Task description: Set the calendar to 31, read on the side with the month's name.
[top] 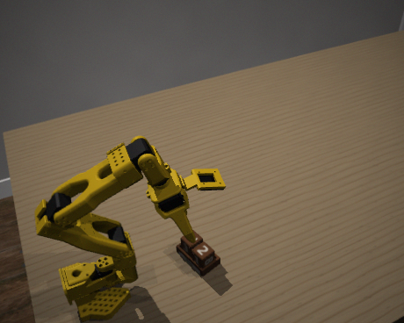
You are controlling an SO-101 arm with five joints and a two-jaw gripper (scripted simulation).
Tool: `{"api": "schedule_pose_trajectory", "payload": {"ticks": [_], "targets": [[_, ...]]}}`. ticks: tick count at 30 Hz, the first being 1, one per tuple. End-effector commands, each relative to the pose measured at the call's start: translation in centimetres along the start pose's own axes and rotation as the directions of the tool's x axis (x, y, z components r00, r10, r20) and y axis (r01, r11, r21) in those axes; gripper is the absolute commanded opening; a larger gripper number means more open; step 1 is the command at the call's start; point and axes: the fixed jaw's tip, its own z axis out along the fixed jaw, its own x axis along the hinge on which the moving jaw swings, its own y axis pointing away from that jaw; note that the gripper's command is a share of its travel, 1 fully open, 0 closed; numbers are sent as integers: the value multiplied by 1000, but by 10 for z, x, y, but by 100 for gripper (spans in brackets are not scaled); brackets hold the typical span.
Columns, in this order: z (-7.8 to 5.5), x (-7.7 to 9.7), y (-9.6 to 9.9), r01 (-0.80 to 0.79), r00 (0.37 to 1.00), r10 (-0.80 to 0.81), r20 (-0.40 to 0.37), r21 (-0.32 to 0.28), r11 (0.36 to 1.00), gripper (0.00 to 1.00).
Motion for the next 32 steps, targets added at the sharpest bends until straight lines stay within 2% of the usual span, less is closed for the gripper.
{"api": "schedule_pose_trajectory", "payload": {"ticks": [1,10,32], "targets": [[-5,1,2,69,997,-69,39,-6,998,36],[-8,4,2,172,982,-172,75,-1,985,36],[-9,4,2,178,981,-178,77,-1,984,36]]}}
